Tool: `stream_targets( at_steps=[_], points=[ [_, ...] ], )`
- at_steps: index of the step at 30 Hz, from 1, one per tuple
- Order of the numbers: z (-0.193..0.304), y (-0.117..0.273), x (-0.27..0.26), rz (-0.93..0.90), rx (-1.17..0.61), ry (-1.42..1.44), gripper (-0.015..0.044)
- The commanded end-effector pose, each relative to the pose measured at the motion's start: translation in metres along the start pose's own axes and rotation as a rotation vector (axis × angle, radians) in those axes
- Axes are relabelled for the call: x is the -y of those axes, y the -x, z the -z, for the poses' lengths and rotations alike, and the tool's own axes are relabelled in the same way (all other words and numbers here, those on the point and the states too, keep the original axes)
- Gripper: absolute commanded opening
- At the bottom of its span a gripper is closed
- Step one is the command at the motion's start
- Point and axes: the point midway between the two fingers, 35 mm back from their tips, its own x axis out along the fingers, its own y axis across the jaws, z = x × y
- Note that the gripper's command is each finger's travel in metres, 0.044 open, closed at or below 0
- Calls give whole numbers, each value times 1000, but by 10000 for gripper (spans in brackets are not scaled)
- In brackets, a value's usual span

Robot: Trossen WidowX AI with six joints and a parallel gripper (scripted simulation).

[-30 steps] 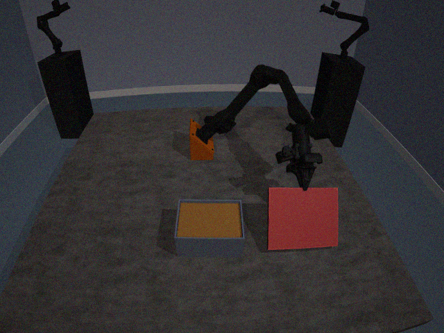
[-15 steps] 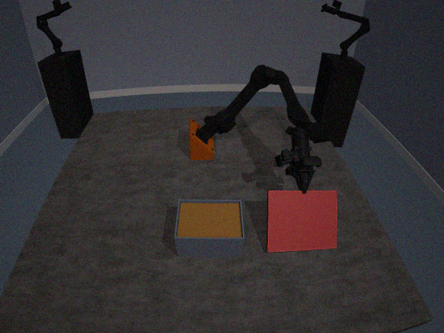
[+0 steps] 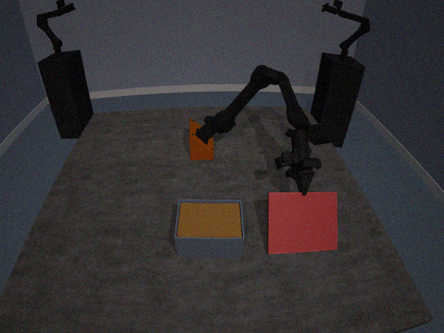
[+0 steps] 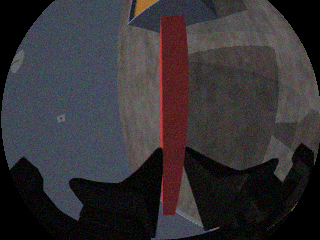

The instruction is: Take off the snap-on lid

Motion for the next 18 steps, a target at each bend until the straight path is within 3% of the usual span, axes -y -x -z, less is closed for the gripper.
stream_targets(
  at_steps=[1,18],
  points=[
    [-3,-3,6,9,7,-2,0],
    [-3,-12,16,9,7,-2,0]
  ],
)
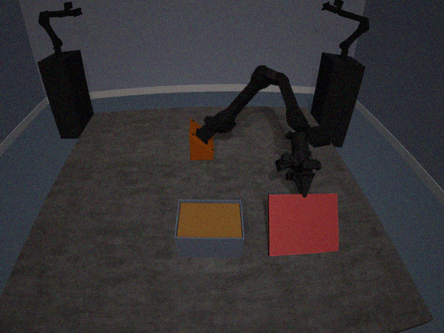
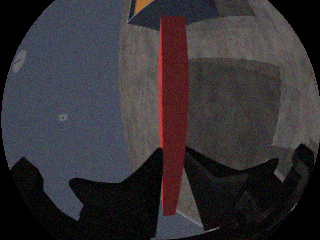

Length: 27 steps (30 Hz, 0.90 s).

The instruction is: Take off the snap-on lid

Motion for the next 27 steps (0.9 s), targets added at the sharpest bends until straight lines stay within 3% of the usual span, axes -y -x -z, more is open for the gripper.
stream_targets(
  at_steps=[1,27],
  points=[
    [-4,-6,13,32,8,-1,0],
    [-4,-19,29,32,7,-2,0]
  ],
)
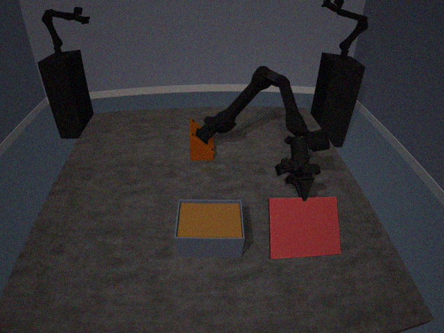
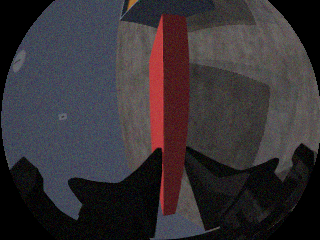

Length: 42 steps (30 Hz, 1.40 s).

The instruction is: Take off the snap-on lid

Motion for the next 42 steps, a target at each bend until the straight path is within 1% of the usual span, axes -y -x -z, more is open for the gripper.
stream_targets(
  at_steps=[1,35,36,42],
  points=[
    [-7,-8,16,40,16,0,0],
    [-7,-24,37,41,16,-1,0],
    [-1,-19,26,20,4,1,26],
    [0,-18,25,40,15,-1,184]
  ],
)
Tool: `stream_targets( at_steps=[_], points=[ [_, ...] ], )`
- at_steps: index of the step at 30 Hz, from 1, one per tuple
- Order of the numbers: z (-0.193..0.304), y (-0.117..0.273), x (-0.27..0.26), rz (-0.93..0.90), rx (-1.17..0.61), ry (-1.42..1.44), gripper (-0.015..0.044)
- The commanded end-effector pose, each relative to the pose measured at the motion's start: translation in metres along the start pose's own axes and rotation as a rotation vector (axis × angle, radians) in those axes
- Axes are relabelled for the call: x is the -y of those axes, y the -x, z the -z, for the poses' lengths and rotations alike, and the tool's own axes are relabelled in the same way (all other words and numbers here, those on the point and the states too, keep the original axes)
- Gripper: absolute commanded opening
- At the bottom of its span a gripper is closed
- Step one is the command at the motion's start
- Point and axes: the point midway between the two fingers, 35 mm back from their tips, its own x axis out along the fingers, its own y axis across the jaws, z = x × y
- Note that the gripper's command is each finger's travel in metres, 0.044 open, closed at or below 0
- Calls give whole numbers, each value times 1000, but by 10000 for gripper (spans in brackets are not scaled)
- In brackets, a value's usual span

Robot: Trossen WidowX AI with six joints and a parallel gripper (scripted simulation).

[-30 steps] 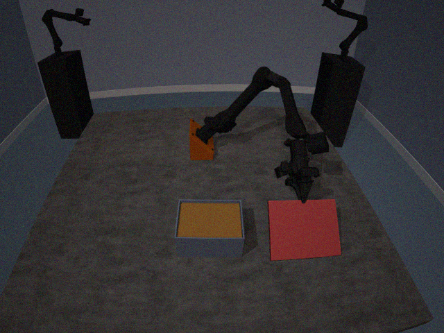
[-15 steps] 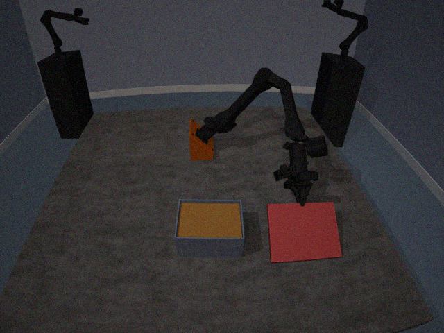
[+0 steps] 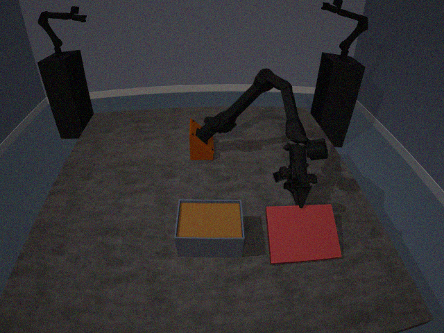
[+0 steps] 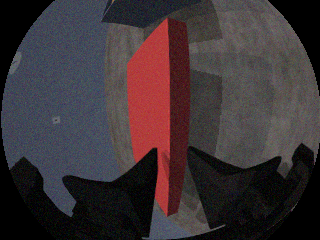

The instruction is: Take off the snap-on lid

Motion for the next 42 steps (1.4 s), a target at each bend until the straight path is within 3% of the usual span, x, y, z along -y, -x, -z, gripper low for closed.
stream_targets(
  at_steps=[1,3,5,12,42],
  points=[
    [2,1,-3,-1,-2,-2,210],
    [2,1,-3,-1,-2,-2,262],
    [2,1,-3,-1,-2,-2,275],
    [-1,10,8,0,-2,-2,440],
    [0,53,43,2,-2,-5,440]
  ],
)
